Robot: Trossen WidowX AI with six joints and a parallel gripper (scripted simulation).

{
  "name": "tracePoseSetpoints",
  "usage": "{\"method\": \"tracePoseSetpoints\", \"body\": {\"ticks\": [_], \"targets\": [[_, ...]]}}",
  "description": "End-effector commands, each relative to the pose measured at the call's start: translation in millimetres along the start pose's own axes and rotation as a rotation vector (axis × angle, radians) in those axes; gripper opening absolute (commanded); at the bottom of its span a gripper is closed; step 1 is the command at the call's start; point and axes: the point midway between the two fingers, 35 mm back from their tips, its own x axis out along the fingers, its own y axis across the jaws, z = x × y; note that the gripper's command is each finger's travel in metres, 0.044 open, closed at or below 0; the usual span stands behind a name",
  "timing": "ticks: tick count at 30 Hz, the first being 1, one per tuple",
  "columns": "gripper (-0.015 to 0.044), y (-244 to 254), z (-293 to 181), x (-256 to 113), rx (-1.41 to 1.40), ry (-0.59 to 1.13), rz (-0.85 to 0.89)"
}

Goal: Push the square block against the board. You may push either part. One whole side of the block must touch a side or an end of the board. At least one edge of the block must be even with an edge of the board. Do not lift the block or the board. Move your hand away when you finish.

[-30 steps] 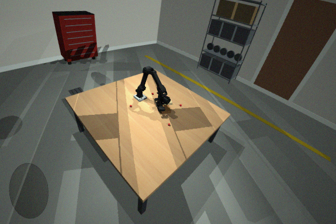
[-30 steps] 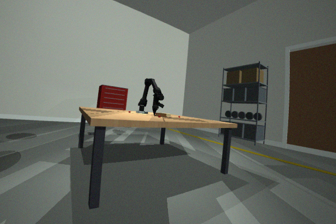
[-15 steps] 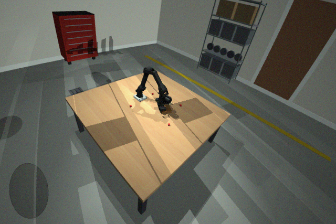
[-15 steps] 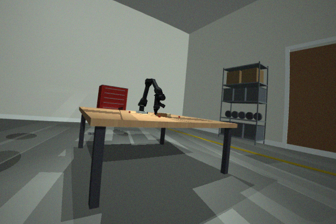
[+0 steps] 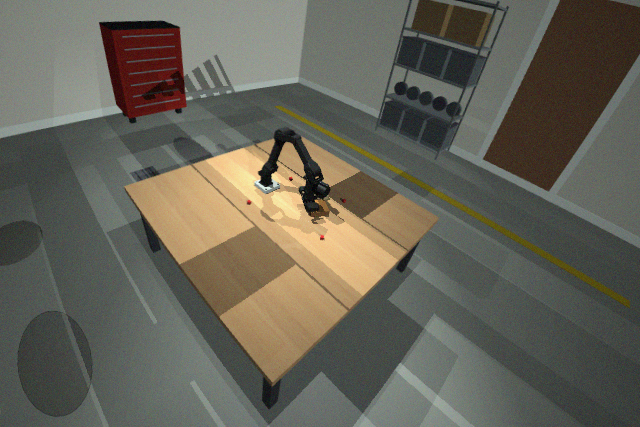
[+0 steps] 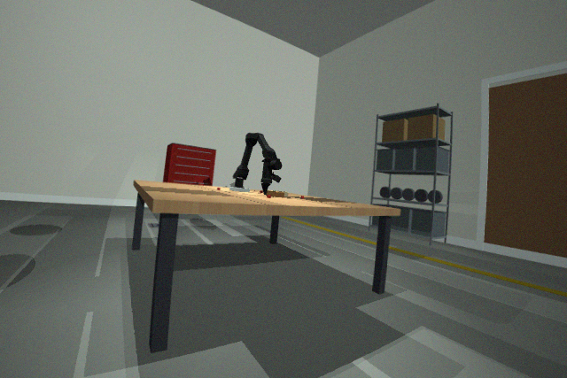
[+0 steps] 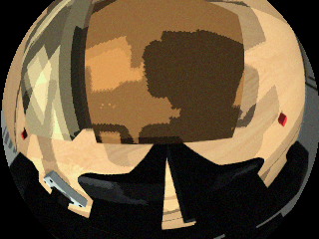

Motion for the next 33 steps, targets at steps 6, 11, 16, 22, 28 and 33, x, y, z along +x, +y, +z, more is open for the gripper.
{"method": "tracePoseSetpoints", "body": {"ticks": [6, 11, 16, 22, 28, 33], "targets": [[0.0000, -1.7, -1.7, -1.3, 0.002, -0.008, -0.004], [0.0000, -2.0, -10.0, -1.3, 0.002, -0.007, -0.004], [0.0000, -2.0, -18.3, -1.2, 0.002, -0.006, -0.004], [0.0000, -1.6, -28.1, -1.0, 0.002, -0.006, -0.004], [0.0000, -0.9, -37.9, -0.8, 0.002, -0.005, -0.004], [0.0000, -0.1, -45.6, -0.5, 0.002, -0.004, -0.004]]}}
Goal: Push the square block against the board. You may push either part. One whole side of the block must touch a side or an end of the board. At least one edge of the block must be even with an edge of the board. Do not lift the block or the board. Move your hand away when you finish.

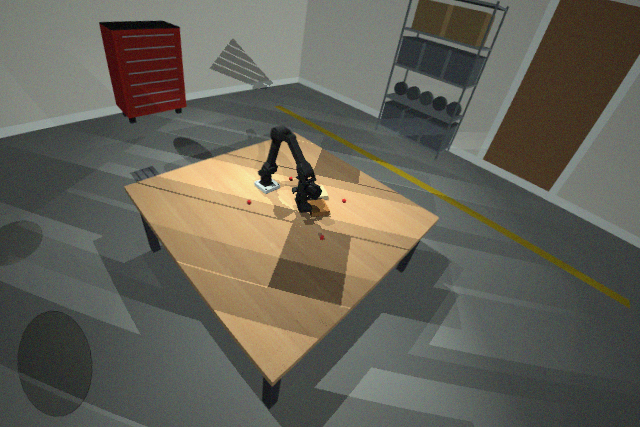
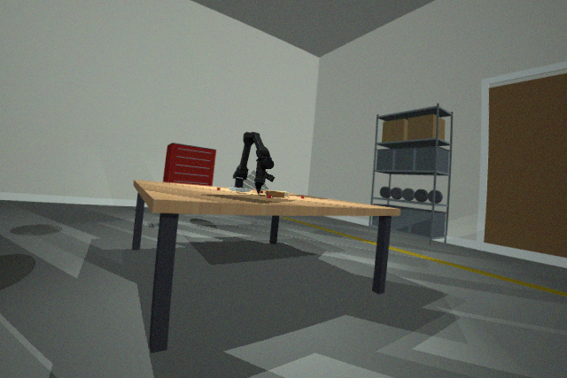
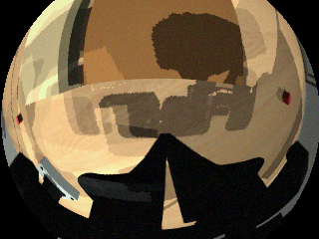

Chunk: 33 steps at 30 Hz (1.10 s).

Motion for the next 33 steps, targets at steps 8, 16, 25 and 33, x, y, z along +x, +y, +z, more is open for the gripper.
{"method": "tracePoseSetpoints", "body": {"ticks": [8, 16, 25, 33], "targets": [[0.0000, 0.3, -1.7, -56.0, -0.004, -0.003, -0.003], [0.0000, -5.1, 3.8, -57.5, 0.083, -0.004, -0.004], [0.0000, -23.9, 24.2, -61.5, 0.396, -0.006, -0.004], [0.0000, -39.3, 42.8, -63.4, 0.675, -0.008, -0.004]]}}
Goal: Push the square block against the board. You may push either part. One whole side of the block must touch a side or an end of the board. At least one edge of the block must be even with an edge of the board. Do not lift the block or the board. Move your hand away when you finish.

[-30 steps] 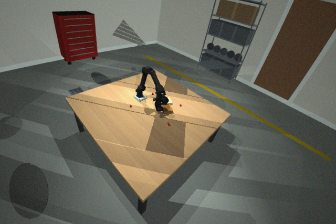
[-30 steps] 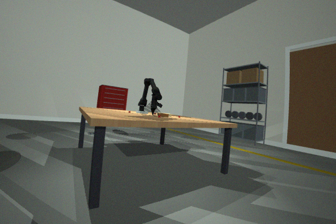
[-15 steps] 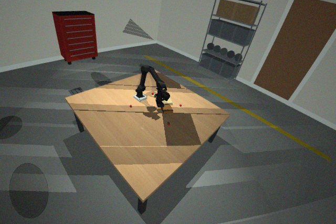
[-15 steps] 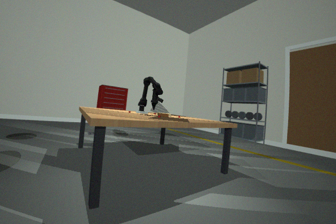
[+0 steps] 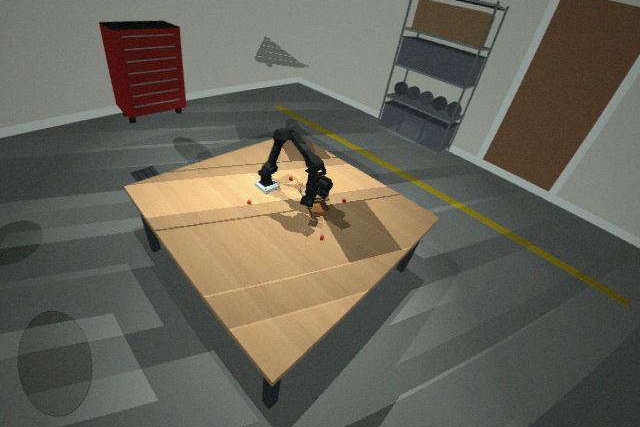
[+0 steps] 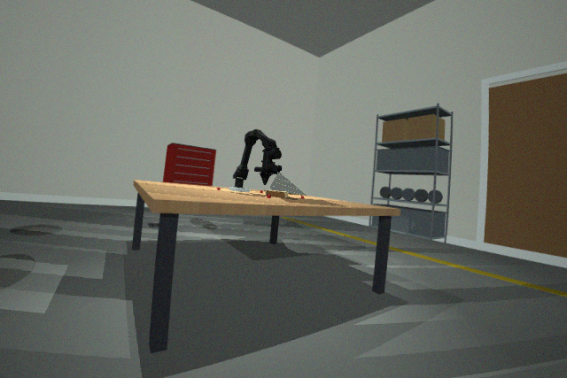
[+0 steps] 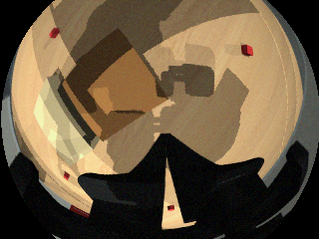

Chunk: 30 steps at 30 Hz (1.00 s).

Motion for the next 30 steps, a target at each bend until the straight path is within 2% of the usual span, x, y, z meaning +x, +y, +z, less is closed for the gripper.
{"method": "tracePoseSetpoints", "body": {"ticks": [1, 24, 30], "targets": [[0.0000, -1.7, 14.7, -2.5, 0.149, -0.007, -0.002], [0.0000, -2.2, 80.3, 1.5, 0.950, -0.012, 0.003], [0.0000, -1.9, 84.3, 2.2, 1.002, -0.012, 0.004]]}}
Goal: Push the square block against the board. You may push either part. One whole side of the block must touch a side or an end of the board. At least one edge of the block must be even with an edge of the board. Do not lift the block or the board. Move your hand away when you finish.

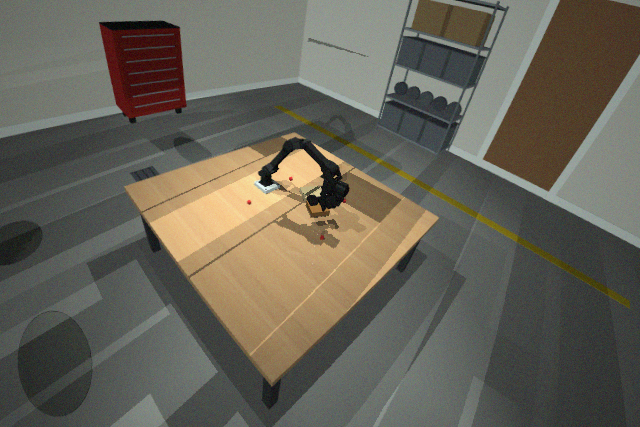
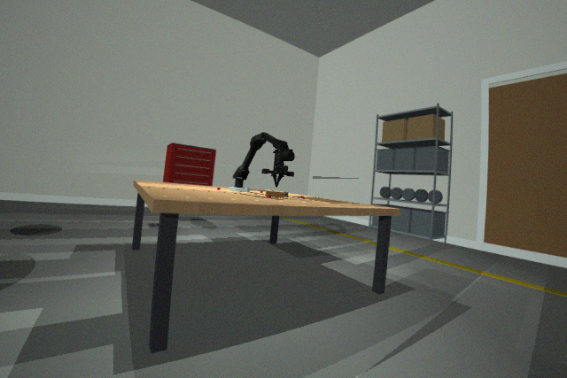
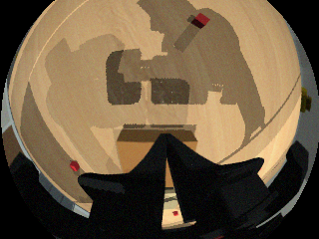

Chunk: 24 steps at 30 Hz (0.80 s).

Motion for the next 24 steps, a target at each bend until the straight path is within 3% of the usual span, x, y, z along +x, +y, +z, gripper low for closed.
{"method": "tracePoseSetpoints", "body": {"ticks": [1, 3, 8, 24], "targets": [[0.0000, 3.4, 2.6, -2.0, 0.038, -0.005, 0.006], [0.0000, 3.6, 2.8, 1.1, 0.038, -0.005, 0.006], [0.0000, 3.7, 2.9, 53.0, 0.038, -0.005, 0.006], [0.0000, 4.6, -5.6, 52.9, 0.038, -0.005, 0.006]]}}
